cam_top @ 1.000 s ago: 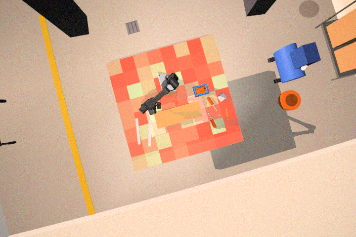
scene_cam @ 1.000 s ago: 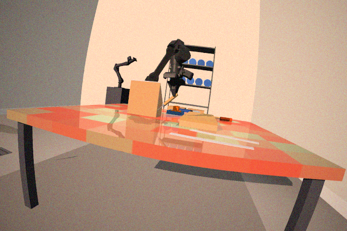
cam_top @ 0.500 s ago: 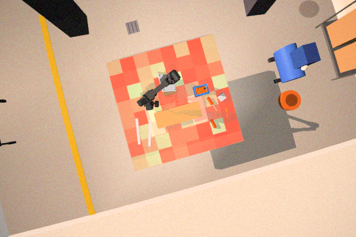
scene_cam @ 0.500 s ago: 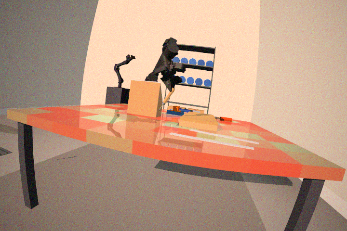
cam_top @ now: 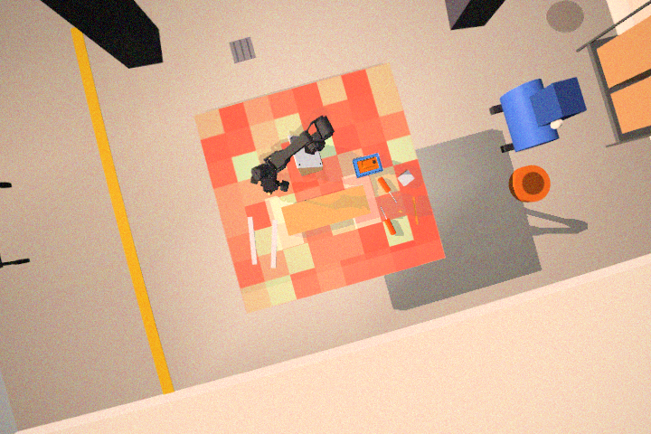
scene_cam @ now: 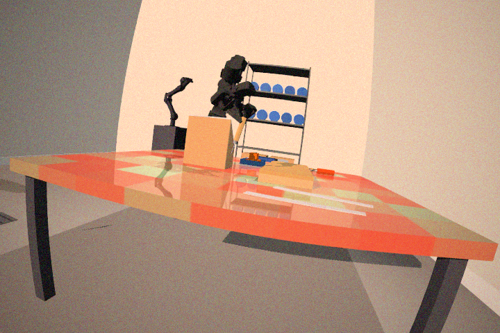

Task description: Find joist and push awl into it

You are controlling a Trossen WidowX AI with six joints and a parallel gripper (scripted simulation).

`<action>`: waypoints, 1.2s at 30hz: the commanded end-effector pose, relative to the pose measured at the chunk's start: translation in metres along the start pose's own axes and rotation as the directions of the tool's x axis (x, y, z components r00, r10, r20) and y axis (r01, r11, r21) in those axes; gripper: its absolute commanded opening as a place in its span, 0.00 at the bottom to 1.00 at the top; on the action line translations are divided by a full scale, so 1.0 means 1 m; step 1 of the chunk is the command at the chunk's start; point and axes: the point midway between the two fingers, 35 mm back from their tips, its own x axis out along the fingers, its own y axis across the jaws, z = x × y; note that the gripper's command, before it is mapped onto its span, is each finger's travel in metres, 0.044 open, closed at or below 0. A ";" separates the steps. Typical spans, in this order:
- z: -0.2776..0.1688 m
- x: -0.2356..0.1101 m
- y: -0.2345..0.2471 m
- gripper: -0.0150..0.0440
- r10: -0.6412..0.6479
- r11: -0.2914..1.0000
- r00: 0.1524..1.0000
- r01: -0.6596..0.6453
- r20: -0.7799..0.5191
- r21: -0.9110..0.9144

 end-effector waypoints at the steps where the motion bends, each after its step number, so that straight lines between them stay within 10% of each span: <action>1: 0.000 -0.010 -0.002 0.25 -0.022 0.999 0.997 0.019 0.076 0.035; 24: -0.016 -0.074 -0.005 0.25 -0.180 0.970 0.873 0.083 0.452 0.226; 36: 0.021 -0.059 0.037 0.25 -0.074 0.994 0.917 0.037 0.393 0.102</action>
